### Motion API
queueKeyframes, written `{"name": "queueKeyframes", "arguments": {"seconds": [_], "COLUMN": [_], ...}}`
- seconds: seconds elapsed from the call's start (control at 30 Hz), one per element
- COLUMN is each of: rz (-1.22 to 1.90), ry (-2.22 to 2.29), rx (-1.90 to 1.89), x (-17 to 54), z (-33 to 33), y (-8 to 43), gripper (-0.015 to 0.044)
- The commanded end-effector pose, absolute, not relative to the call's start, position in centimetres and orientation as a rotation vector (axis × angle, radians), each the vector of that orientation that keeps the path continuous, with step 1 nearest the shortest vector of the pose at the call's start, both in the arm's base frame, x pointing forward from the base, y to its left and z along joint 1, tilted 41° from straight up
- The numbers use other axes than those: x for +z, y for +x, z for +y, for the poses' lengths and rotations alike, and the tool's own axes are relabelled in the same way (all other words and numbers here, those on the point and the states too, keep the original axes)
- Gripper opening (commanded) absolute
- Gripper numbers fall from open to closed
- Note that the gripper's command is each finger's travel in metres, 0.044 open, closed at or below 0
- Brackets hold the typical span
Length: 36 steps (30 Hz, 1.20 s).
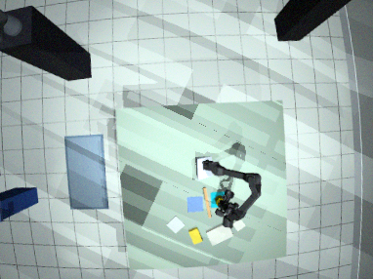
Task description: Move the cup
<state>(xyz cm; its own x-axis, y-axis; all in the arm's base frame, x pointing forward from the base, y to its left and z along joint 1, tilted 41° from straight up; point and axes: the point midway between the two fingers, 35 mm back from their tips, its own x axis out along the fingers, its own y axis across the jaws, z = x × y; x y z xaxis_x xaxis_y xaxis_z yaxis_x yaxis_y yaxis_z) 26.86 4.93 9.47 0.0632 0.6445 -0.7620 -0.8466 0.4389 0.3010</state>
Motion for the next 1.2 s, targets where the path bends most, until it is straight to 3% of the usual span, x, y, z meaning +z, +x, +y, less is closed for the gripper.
{"name": "queueKeyframes", "arguments": {"seconds": [0.0, 1.17], "rz": [0.99, 0.991], "ry": [-0.25, -0.246], "rx": [1.144, 1.142], "x": [9.5, 12.4], "z": [4.9, 2.4], "y": [26.9, 26.7], "gripper": [0.0147, 0.0147]}}
